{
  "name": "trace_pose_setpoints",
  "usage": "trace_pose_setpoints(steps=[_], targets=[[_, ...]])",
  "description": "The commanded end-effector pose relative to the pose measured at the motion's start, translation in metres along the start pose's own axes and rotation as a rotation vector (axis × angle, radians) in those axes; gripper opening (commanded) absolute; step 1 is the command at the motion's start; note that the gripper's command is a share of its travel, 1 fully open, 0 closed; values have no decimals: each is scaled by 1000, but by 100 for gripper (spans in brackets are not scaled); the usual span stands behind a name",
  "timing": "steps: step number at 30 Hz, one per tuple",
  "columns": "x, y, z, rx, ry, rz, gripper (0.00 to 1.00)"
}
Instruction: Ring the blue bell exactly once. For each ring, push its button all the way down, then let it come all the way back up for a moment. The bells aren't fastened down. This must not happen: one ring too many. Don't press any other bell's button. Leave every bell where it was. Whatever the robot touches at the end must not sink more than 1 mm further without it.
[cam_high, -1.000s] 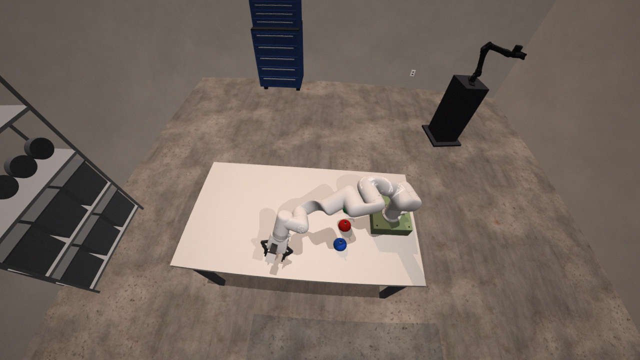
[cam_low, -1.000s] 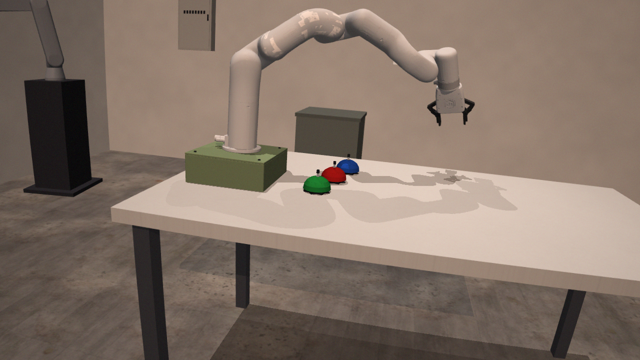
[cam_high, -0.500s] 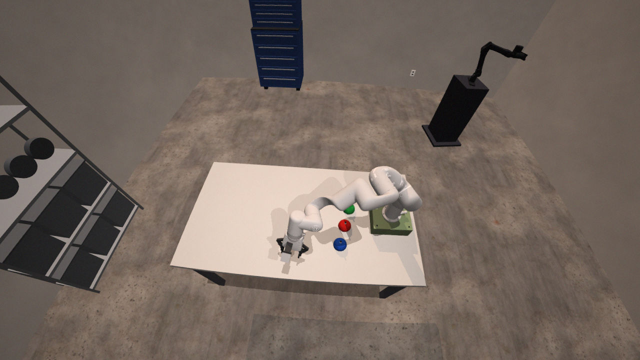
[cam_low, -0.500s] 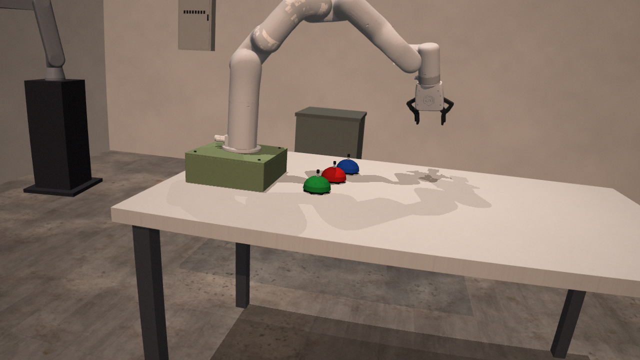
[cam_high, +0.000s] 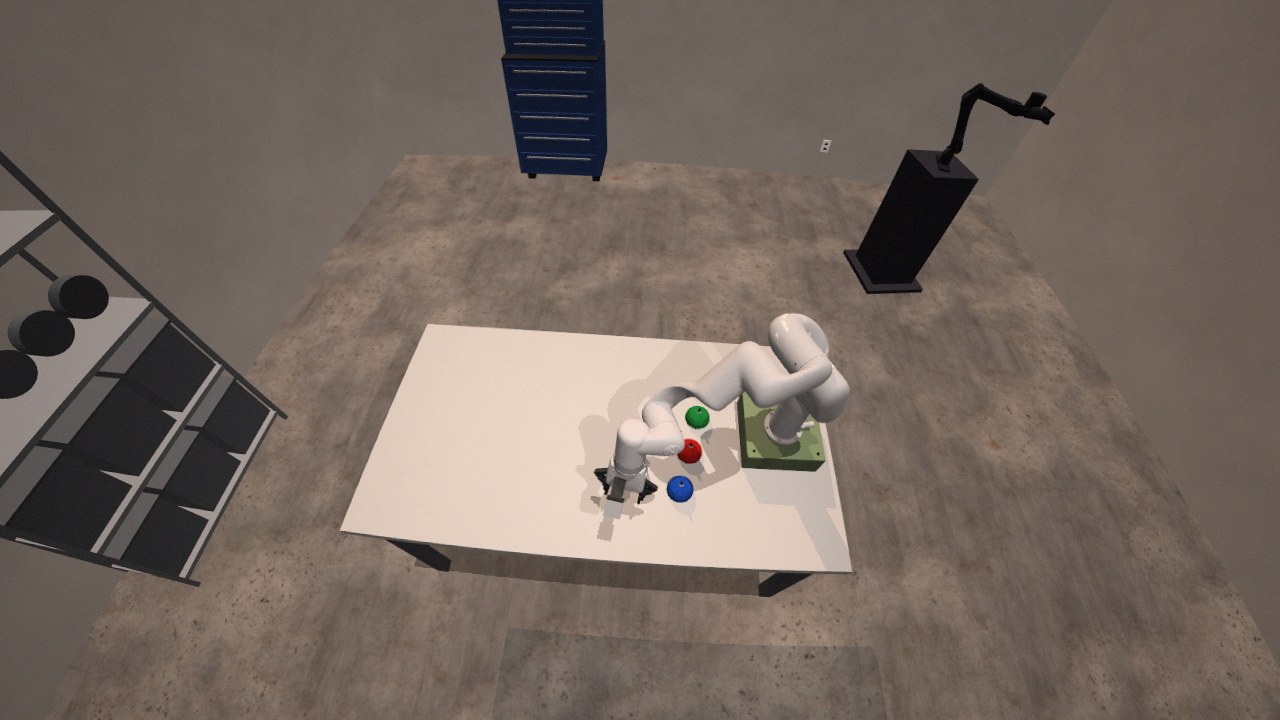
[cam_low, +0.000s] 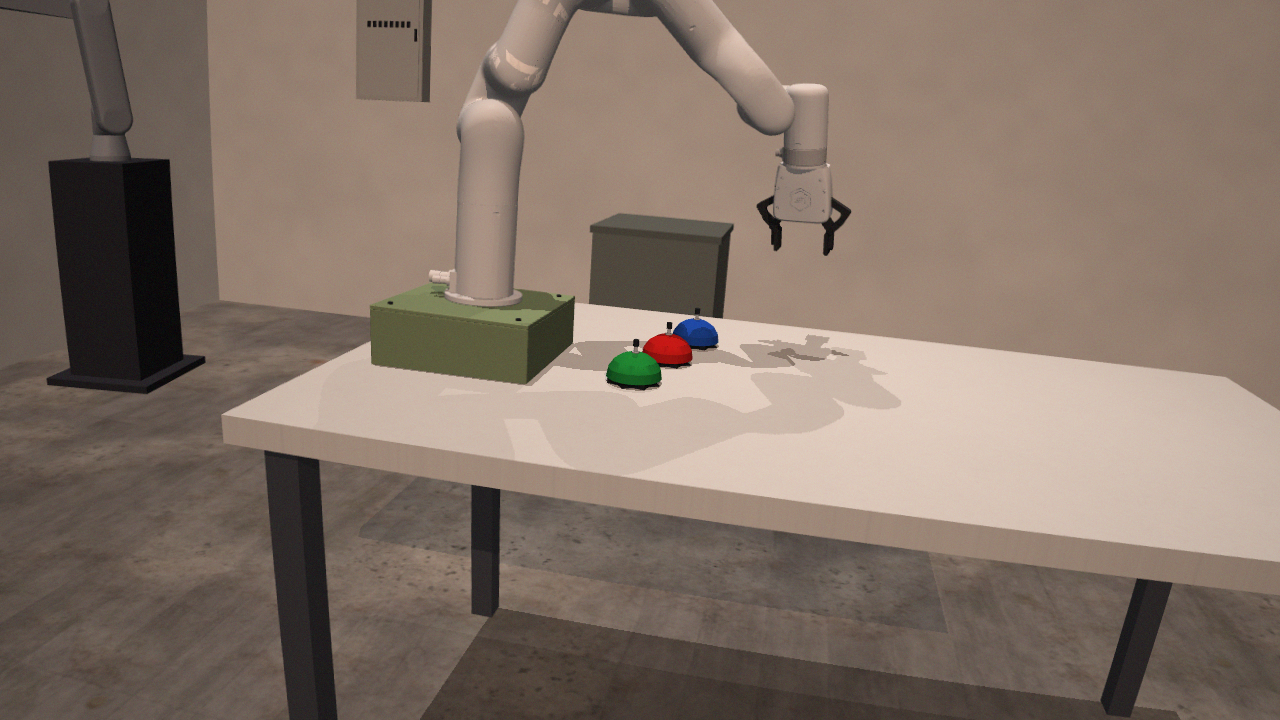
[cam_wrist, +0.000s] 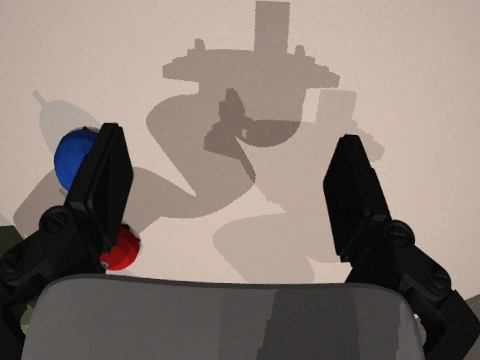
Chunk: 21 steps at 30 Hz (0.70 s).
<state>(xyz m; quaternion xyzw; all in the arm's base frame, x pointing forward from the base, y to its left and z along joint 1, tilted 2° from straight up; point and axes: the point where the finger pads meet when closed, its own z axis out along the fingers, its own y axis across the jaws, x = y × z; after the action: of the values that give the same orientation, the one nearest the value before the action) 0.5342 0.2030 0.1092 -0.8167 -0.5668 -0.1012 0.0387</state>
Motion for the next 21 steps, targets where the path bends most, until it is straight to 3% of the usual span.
trace_pose_setpoints(steps=[1,3,6,8,10,13,21], targets=[[-35,-47,-6,1,-57,11,100],[-35,-47,-6,1,-57,11,100],[-62,-80,-5,14,-101,14,100],[-62,-80,-5,14,-101,14,100],[-86,-107,-3,23,-136,16,100],[-104,-127,-2,29,-162,17,100],[-124,-150,0,35,-190,18,100]])
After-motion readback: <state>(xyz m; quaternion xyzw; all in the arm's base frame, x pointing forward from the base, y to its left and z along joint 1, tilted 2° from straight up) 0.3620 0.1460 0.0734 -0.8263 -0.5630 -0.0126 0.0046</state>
